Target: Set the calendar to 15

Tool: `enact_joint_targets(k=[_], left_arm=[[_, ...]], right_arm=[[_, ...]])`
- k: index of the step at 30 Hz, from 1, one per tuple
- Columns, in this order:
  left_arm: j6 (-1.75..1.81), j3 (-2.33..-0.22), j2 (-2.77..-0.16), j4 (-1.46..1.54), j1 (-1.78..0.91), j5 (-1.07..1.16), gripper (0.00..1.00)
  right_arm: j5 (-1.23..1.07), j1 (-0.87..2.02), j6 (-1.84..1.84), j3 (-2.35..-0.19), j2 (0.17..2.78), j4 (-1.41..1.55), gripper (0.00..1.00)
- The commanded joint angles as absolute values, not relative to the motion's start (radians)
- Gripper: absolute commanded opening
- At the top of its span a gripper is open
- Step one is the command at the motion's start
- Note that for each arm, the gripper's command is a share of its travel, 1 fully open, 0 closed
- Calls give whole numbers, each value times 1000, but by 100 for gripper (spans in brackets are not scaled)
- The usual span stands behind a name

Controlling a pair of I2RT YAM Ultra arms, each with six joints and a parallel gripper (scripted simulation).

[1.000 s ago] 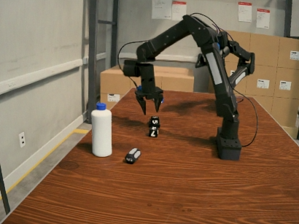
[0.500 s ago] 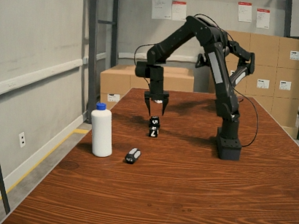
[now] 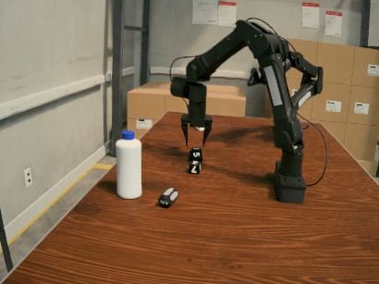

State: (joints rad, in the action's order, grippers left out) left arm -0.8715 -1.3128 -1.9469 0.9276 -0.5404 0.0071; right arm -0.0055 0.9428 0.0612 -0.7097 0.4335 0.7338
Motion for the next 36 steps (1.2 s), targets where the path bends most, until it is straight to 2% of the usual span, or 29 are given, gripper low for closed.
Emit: enact_joint_targets(k=[1, 13, 14, 16, 17, 19, 20, 33, 35, 36], left_arm=[[-877, -1285, -1957, 891, -539, 0, 55], [-877, -1256, -1982, 837, -539, 0, 55], [-877, -1256, -1974, 836, -539, 0, 47], [-877, -1256, -1974, 836, -539, 0, 47], [-877, -1256, -1974, 836, -539, 0, 43], [-877, -1256, -1974, 836, -539, 0, 43], [-877, -1256, -1974, 836, -539, 0, 39], [-872, -1252, -1961, 835, -543, 0, 26], [-872, -1263, -1971, 847, -541, 0, 3], [-872, -1263, -1971, 847, -541, 0, 0]], right_arm=[[-13, 939, 63, -728, 417, 751, 100], [-13, 939, 63, -728, 417, 751, 100], [-13, 939, 63, -728, 417, 751, 100], [-13, 939, 63, -728, 417, 751, 100], [-13, 939, 63, -728, 417, 751, 100], [-13, 939, 63, -728, 417, 751, 100], [-13, 939, 63, -728, 417, 751, 100], [-13, 939, 63, -728, 417, 751, 100], [-13, 939, 63, -728, 417, 751, 100], [-13, 939, 63, -728, 417, 751, 100]])
